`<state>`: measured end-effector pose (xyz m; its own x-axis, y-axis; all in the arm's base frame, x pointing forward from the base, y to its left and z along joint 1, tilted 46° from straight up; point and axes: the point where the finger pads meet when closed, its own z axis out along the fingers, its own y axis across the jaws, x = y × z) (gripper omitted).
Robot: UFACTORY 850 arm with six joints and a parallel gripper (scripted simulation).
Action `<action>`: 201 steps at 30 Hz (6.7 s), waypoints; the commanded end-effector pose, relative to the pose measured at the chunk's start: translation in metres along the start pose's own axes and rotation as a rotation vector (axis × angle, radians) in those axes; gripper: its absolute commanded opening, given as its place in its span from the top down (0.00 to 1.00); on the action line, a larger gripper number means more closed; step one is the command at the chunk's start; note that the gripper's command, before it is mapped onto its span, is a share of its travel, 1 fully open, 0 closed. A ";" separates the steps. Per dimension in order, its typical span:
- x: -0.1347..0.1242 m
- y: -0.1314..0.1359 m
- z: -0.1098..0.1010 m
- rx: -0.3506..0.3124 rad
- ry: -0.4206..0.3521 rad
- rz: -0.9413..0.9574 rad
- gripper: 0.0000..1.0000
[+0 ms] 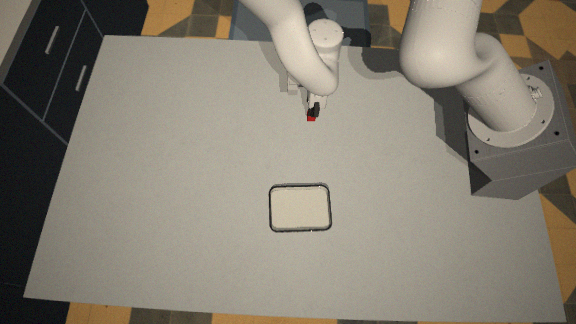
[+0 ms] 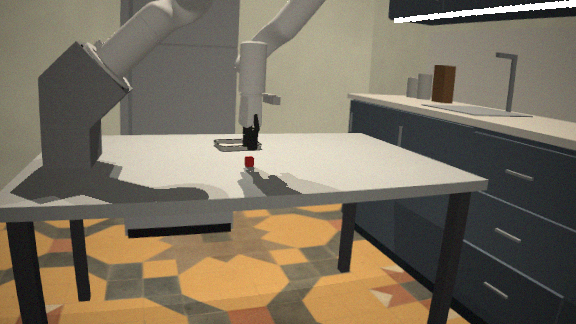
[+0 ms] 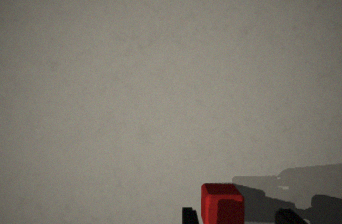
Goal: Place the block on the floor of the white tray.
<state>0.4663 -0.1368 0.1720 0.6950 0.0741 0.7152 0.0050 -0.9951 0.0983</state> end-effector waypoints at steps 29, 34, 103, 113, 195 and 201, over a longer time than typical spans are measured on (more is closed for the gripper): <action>-0.001 0.001 0.000 0.002 0.000 0.002 0.53; -0.001 0.001 0.002 0.002 0.000 0.002 0.53; 0.000 0.001 0.054 0.002 0.000 0.002 0.53; 0.000 0.001 0.055 0.002 0.000 0.002 0.53; 0.000 0.001 0.001 0.002 0.000 0.002 1.00; 0.000 0.001 0.001 0.002 0.000 0.002 1.00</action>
<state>0.4664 -0.1378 0.1711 0.6951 0.0725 0.7152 0.0051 -0.9954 0.0959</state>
